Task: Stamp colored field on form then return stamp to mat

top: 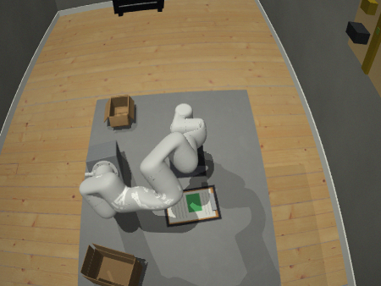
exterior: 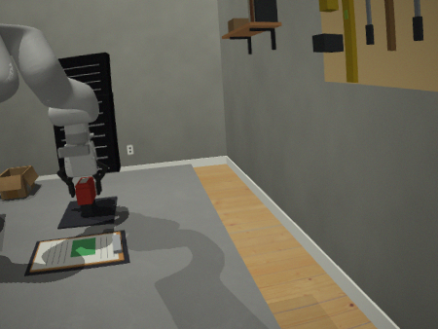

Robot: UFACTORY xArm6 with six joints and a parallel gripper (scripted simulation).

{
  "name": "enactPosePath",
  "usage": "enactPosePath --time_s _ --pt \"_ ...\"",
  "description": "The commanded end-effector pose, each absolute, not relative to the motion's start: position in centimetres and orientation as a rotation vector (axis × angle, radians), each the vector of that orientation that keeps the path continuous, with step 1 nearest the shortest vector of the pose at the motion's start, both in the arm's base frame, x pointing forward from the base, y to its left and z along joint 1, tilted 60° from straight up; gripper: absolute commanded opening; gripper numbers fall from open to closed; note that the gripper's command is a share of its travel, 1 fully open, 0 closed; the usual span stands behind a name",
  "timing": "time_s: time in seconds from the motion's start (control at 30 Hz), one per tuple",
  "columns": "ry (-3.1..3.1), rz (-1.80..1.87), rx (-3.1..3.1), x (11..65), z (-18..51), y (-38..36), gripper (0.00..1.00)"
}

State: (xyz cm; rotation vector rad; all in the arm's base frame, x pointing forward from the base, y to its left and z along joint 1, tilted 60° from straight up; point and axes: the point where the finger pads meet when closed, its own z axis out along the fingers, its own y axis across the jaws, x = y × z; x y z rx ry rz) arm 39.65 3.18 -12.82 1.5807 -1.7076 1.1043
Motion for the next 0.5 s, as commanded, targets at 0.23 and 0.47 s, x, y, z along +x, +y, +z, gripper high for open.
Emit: enactPosePath --time_s 0.23,0.47 --pt "-1.709 1.106 1.583 39.75 -12.80 3.29 0.29" --pt "-1.709 1.106 1.583 39.75 -12.80 3.29 0.29"
